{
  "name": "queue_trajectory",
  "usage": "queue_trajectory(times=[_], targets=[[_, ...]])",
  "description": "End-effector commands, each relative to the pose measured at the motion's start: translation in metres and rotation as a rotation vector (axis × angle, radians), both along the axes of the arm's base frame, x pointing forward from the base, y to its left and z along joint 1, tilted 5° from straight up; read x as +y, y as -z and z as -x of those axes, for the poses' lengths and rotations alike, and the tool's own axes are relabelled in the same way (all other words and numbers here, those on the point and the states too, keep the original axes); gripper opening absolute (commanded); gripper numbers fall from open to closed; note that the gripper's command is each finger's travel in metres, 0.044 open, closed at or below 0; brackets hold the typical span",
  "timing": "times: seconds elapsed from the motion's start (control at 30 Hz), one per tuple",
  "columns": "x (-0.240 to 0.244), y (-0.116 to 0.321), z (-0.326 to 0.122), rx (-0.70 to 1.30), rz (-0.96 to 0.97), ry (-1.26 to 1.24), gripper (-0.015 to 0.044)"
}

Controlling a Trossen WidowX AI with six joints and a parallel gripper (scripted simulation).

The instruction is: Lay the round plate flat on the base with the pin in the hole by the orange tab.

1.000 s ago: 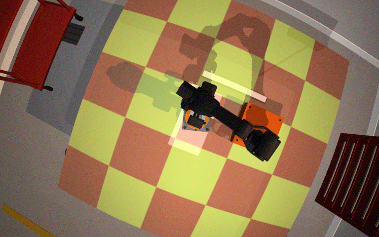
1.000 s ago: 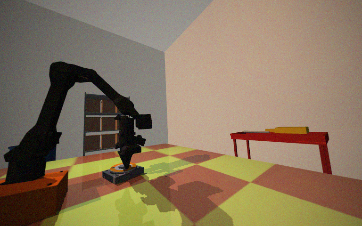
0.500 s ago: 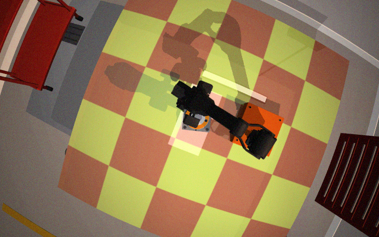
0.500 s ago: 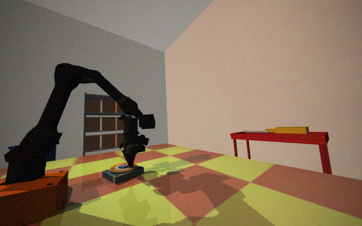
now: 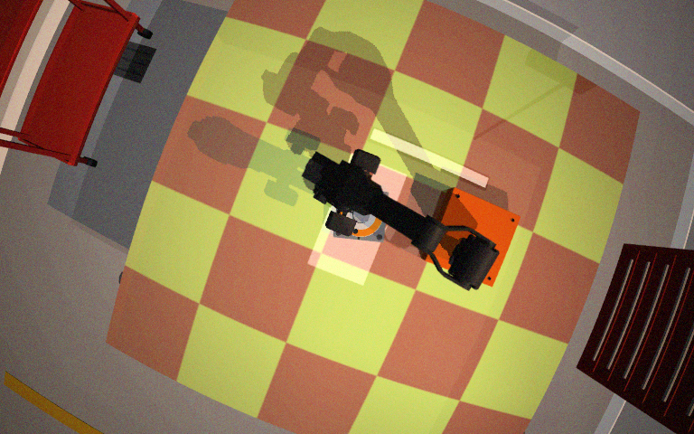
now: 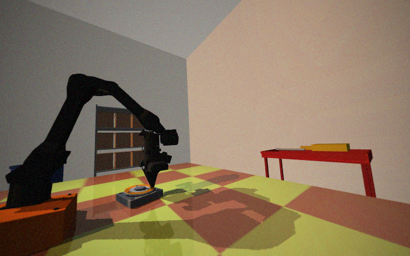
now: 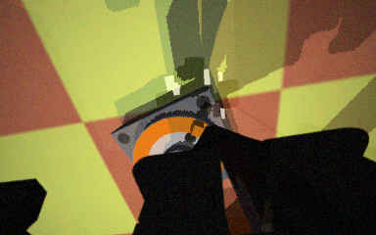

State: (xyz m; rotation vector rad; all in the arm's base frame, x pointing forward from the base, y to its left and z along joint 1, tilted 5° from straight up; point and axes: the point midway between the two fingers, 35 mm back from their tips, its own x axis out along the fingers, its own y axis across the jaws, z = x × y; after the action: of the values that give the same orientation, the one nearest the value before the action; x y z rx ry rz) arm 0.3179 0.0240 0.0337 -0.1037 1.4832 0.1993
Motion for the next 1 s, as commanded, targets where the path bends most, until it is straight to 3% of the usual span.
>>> queue_trajectory(times=[0.0, 0.97], targets=[[0.007, 0.0, -0.003, 0.0, -0.008, -0.001, 0.0], [0.034, -0.003, -0.008, 0.0, -0.011, -0.001, 0.0]])
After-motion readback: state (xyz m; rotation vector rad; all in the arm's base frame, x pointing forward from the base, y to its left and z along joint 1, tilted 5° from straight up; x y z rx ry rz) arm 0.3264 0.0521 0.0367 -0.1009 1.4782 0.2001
